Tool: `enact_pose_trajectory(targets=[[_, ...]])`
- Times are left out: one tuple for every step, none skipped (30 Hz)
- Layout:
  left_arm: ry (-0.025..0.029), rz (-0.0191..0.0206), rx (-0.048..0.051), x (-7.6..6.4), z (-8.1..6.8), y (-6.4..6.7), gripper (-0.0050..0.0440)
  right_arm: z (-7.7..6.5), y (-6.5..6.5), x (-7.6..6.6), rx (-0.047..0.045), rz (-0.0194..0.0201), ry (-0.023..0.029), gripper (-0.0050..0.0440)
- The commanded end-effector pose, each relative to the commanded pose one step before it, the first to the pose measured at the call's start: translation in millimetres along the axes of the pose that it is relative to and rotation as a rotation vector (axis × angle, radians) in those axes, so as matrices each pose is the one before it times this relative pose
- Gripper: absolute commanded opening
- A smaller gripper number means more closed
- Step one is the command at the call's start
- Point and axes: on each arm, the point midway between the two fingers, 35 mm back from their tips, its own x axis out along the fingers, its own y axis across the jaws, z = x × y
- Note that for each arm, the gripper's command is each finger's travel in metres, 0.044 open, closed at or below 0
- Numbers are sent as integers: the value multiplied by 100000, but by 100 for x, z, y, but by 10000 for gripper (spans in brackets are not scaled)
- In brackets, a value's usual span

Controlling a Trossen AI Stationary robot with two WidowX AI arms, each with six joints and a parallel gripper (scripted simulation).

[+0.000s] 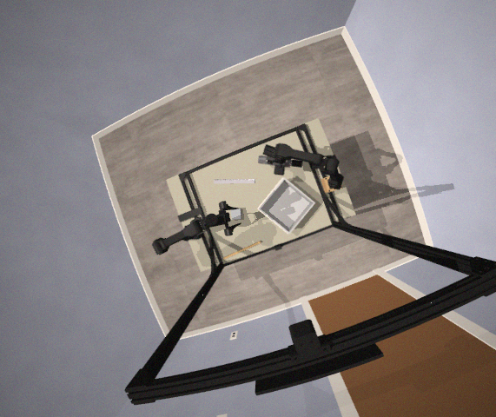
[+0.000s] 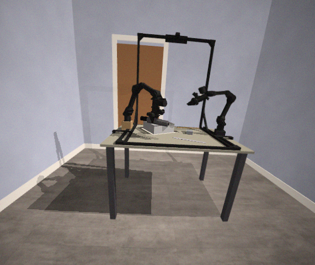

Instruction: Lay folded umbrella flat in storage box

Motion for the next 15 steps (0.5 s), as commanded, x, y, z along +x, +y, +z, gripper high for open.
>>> enact_pose_trajectory(targets=[[-308,-171,695,-2,101,-12,400,225,-36,-710,-10445,-607,-1964,0],[0,0,0,0,0,0,400,0,0,0,0,0,0,0],[0,0,0,0,0,0,400,0,0,0,0,0,0,0],[0,0,0,0,0,0,400,1,1,0,-2539,-6,18,0],[0,0,0,0,0,0,400,1,1,0,-2532,-5,18,0],[0,0,0,0,0,0,400,1,0,0,-2052,-4,15,0],[0,0,0,0,0,0,400,0,0,0,-1231,-2,9,0],[0,0,0,0,0,0,400,0,0,0,-410,-1,3,0],[0,0,0,0,0,0,400,0,0,0,0,0,0,0],[0,0,0,0,0,0,400,0,0,0,0,0,0,0],[0,0,0,0,0,0,400,0,0,0,0,0,0,0],[0,0,0,0,0,0,400,0,0,0,0,0,0,0],[0,0,0,0,0,0,400,31,108,-1,-19,-1,-1,0],[0,0,0,0,0,0,400,91,323,-3,-58,-2,-4,0],[0,0,0,0,0,0,400,145,539,-6,-97,-3,-6,0]])
